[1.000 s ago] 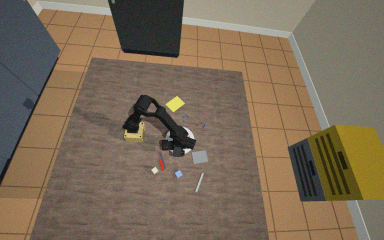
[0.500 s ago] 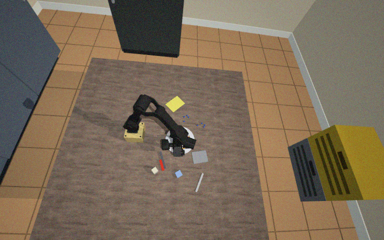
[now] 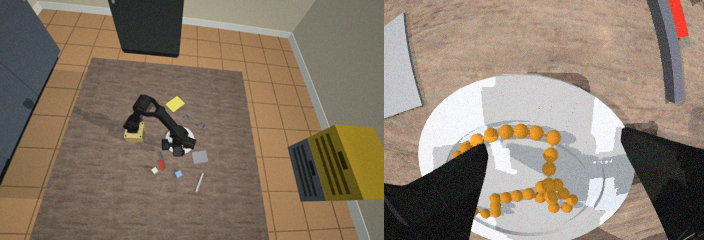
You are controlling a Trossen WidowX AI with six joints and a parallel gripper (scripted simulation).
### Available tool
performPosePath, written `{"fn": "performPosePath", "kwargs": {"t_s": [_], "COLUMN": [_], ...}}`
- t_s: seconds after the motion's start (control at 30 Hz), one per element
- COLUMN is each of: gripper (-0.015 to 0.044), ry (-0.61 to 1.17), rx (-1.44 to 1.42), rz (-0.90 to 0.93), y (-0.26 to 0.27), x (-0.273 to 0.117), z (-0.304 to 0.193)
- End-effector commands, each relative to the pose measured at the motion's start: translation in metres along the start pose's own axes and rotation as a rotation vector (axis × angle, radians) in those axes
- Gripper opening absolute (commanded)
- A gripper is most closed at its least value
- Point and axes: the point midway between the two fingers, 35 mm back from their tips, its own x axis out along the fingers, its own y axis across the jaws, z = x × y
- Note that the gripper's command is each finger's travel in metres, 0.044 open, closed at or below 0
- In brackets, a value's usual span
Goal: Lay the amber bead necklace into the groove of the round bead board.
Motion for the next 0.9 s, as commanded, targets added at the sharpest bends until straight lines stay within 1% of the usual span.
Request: {"fn": "performPosePath", "kwargs": {"t_s": [0.0, 0.33, 0.43, 0.5, 0.77, 0.87], "gripper": [0.0387, 0.0125, 0.0120, 0.0120, 0.0120, 0.0120], "ry": [0.000, 0.001, 0.000, 0.000, 0.000, 0.000], "rx": [-0.067, -1.093, -1.407, -1.541, -1.558, -1.558], "rz": [0.000, 0.006, 0.008, 0.009, 0.009, 0.009], "y": [0.004, 0.061, 0.076, 0.082, 0.083, 0.083], "x": [-0.002, -0.023, -0.030, -0.033, -0.034, -0.024], "z": [-0.002, -0.046, -0.063, -0.071, -0.072, -0.072]}}
